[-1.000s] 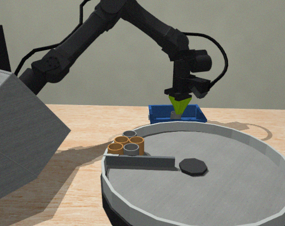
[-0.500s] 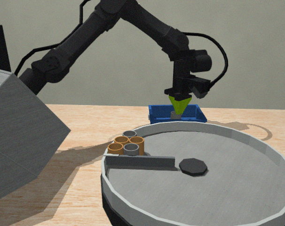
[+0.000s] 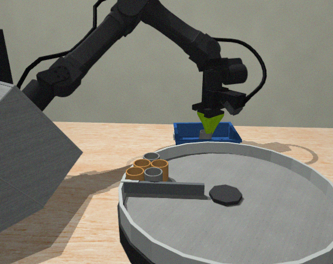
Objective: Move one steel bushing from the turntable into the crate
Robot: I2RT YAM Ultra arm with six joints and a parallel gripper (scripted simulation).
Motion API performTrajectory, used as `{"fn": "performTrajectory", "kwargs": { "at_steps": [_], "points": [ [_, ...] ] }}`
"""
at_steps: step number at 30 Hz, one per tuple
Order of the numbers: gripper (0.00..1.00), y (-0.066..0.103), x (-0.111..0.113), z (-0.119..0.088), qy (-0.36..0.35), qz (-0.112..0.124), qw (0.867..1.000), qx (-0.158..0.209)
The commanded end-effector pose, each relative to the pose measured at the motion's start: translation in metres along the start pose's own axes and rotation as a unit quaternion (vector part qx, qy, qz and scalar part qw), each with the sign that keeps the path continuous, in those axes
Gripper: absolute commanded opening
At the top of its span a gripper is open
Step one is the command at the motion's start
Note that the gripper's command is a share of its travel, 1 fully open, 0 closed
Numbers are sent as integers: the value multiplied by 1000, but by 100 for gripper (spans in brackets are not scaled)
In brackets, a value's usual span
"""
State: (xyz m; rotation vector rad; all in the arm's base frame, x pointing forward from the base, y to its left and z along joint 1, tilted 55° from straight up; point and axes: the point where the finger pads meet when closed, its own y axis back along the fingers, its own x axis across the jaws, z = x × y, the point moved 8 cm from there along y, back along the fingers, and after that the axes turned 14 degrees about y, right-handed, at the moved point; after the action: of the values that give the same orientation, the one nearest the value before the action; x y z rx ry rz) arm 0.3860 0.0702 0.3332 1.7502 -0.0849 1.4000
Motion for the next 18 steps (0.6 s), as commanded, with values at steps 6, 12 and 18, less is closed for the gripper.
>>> {"fn": "performTrajectory", "kwargs": {
  "at_steps": [6, 12, 18],
  "points": [
    [0, 2, -2, 5, -4, -2, 1000, -13],
    [0, 2, -2, 5, -4, -2, 1000, -13],
    [0, 2, -2, 5, -4, -2, 1000, -13]
  ]
}}
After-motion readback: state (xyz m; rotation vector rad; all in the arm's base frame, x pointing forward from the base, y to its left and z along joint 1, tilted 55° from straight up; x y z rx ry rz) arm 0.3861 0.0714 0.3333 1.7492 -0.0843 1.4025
